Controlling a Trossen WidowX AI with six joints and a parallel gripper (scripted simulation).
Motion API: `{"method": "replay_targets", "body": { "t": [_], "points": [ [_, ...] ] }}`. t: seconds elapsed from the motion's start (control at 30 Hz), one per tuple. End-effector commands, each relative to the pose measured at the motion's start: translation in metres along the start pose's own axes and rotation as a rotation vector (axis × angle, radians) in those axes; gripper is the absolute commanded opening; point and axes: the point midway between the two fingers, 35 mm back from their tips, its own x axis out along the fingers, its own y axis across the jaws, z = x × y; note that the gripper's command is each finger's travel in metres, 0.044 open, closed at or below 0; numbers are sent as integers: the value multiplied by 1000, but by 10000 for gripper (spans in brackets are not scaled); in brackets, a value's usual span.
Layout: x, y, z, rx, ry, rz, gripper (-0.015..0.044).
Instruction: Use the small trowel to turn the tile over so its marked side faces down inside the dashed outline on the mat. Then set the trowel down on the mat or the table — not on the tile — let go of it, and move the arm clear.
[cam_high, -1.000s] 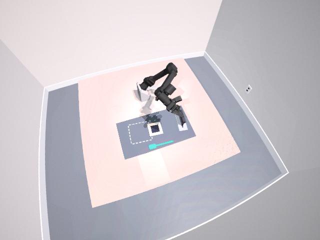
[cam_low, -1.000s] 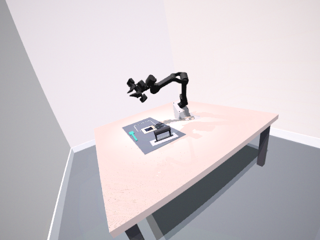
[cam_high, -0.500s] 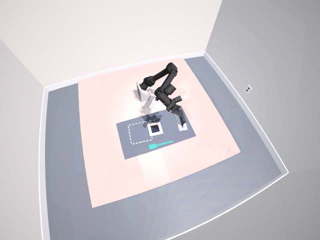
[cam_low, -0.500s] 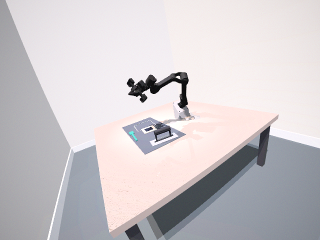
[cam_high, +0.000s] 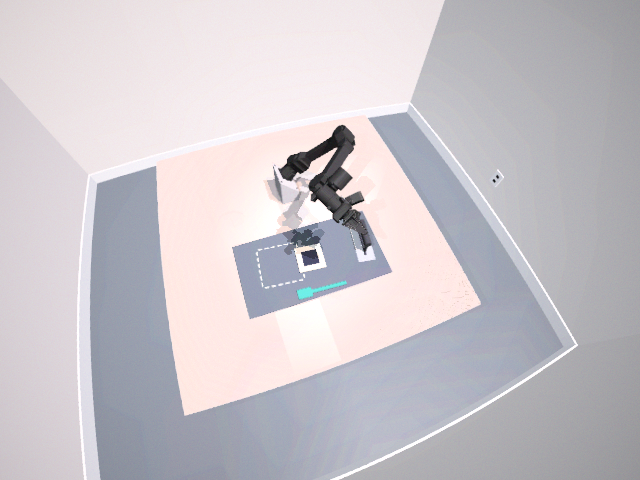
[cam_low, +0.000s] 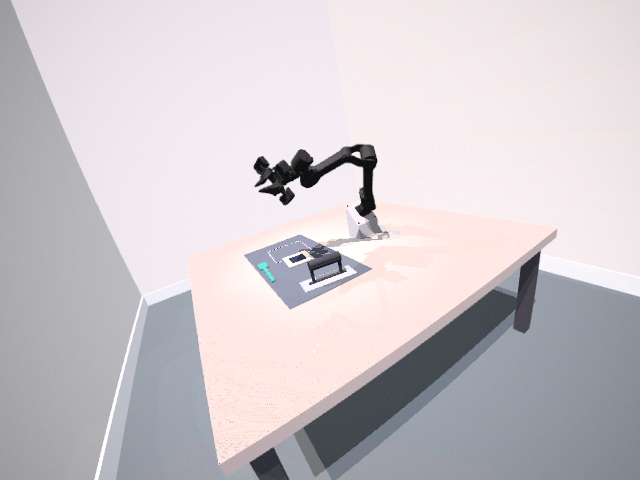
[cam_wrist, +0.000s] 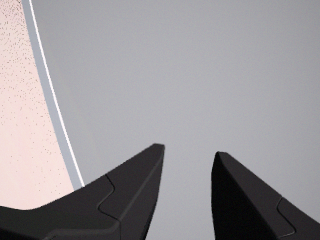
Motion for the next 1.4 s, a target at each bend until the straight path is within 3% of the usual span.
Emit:
{"method": "replay_targets", "body": {
  "t": [0.0, 0.43, 0.57, 1.07, 1.37],
  "points": [
    [0, 0, 0, 0, 0, 0, 100],
    [0, 0, 0, 0, 0, 0, 100],
    [0, 0, 0, 0, 0, 0, 0],
    [0, 0, 0, 0, 0, 0, 0],
    [9, 6, -8, 65, 50, 23, 231]
  ]
}}
